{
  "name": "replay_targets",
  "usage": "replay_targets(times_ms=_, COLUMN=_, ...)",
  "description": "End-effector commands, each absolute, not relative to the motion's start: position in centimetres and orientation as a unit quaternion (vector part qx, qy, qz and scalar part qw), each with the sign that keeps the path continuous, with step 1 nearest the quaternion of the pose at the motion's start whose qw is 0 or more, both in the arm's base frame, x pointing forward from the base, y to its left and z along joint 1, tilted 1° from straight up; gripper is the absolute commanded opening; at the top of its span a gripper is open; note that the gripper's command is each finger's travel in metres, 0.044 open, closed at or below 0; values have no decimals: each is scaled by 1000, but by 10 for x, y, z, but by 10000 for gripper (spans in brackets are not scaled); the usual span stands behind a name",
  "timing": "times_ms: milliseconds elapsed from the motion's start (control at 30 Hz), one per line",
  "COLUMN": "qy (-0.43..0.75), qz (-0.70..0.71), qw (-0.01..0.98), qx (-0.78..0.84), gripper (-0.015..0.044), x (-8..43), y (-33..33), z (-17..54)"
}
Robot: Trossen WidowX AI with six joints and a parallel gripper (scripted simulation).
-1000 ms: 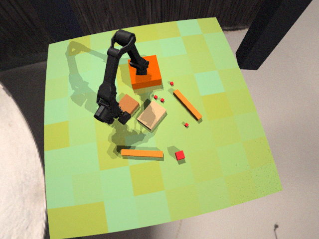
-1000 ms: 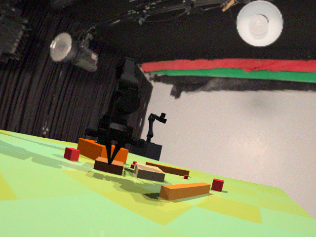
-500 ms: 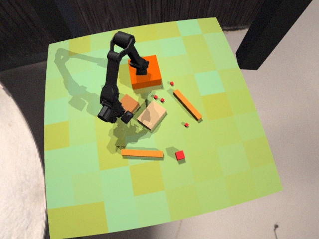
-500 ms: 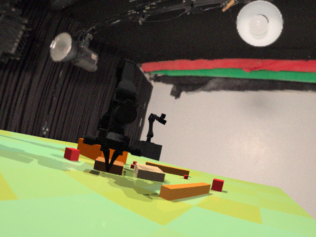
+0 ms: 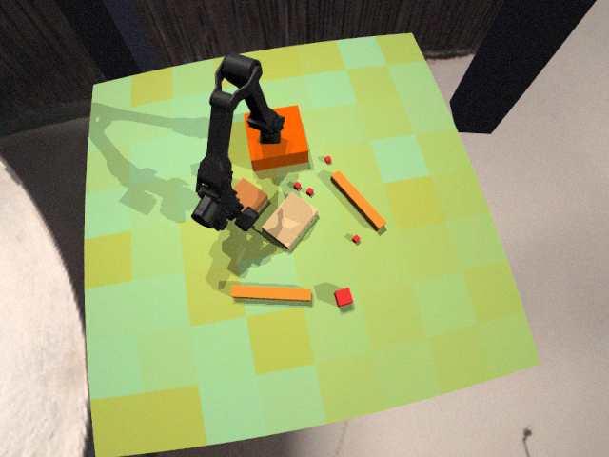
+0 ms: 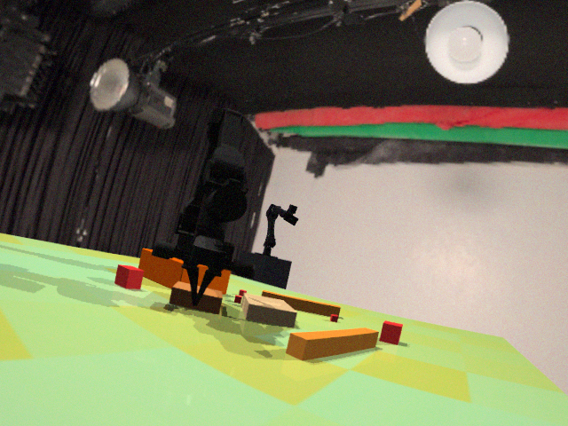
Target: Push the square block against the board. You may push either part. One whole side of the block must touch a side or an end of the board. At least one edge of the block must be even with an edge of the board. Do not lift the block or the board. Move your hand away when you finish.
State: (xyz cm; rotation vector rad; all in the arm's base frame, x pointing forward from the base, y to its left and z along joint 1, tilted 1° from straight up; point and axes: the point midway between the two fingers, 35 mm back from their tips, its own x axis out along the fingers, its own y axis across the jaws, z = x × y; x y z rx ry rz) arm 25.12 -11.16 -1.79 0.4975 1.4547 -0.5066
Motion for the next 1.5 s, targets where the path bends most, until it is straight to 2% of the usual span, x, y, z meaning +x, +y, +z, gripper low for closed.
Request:
replay_targets(times_ms=0, qy=658, qz=-226, qw=682, qx=226, gripper=0, x=240, y=-105, z=-22)
replay_targets(times_ms=300, qy=658, qz=-226, qw=682, qx=226, gripper=0, x=237, y=-103, z=-23)
replay_targets(times_ms=1467, qy=657, qz=-226, qw=683, qx=225, gripper=0, x=282, y=-135, z=-20)
